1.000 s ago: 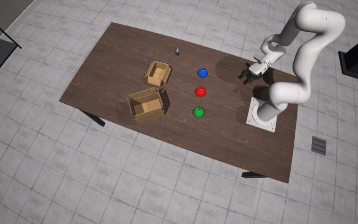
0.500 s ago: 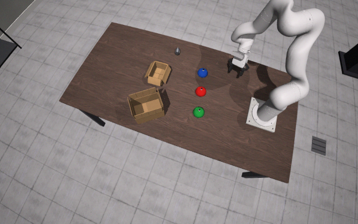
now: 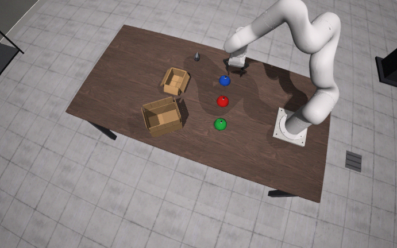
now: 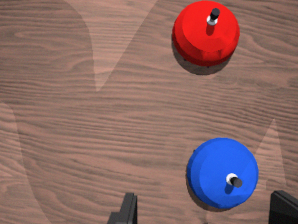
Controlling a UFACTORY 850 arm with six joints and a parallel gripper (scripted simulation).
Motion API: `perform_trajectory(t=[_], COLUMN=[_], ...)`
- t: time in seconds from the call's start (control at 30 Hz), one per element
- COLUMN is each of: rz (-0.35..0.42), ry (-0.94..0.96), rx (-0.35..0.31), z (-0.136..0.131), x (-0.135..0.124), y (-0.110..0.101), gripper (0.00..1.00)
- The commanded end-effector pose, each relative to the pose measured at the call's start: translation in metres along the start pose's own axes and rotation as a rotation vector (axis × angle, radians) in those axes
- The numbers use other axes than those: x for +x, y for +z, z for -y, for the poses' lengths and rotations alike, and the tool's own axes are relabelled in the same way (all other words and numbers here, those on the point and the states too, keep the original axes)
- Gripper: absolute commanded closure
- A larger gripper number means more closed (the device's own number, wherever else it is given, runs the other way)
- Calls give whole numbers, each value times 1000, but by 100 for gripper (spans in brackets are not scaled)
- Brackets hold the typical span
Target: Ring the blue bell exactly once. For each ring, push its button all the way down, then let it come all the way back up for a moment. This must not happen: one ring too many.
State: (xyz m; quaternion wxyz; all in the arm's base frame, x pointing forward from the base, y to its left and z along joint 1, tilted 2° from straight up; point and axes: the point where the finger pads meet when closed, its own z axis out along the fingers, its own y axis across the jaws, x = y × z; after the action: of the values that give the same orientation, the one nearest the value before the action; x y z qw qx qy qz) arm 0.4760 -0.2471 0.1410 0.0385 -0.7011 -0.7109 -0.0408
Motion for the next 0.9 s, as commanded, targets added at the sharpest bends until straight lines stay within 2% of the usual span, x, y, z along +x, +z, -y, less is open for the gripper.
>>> perform_trajectory(t=[0.0,0.23,0.27,0.87], rz=[91,93,93,93], ry=[-97,-101,-101,-101], rx=[-24,-26,-26,-26], z=[-45,-46,-46,-46], x=[4,4,4,4], y=[-5,-5,-5,-5], gripper=[0,0,100,100])
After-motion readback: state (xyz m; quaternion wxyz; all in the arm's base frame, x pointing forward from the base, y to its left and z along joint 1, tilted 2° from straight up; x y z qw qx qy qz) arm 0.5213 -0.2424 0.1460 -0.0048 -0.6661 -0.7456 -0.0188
